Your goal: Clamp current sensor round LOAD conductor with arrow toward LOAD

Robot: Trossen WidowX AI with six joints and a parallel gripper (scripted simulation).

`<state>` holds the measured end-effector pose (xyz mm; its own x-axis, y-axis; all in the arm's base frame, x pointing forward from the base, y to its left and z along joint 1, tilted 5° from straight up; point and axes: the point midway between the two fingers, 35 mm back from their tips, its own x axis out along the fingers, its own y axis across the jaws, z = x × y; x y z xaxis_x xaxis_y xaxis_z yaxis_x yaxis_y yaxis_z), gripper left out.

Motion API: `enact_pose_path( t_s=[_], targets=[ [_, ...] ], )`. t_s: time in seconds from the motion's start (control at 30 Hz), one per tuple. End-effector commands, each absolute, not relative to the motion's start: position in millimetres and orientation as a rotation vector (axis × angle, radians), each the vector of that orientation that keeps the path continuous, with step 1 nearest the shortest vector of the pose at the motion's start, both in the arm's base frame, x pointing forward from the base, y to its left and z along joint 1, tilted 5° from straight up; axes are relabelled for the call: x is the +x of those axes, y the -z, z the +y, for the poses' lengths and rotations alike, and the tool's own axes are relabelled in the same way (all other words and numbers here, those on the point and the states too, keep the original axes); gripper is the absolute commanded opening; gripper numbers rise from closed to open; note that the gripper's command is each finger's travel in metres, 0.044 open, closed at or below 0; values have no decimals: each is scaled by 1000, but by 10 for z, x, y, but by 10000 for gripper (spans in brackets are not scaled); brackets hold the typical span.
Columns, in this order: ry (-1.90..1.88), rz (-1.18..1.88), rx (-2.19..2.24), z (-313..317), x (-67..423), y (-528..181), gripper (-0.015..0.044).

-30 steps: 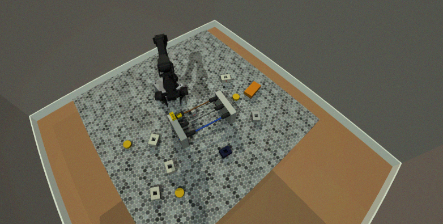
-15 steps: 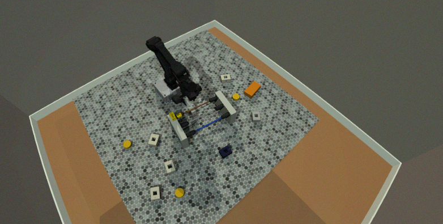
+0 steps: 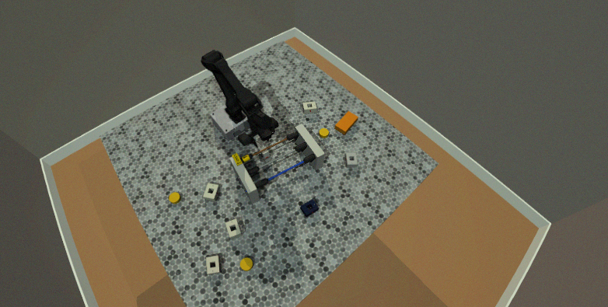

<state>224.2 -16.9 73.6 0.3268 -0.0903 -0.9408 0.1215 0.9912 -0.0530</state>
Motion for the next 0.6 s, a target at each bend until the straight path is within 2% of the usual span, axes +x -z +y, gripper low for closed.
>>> enact_pose_path(
  t_s=[0.0,0.57],
  targets=[
    [141,1236,27,-179,2255,-643,280],
    [141,1236,27,-206,2331,-375,280]
  ],
)
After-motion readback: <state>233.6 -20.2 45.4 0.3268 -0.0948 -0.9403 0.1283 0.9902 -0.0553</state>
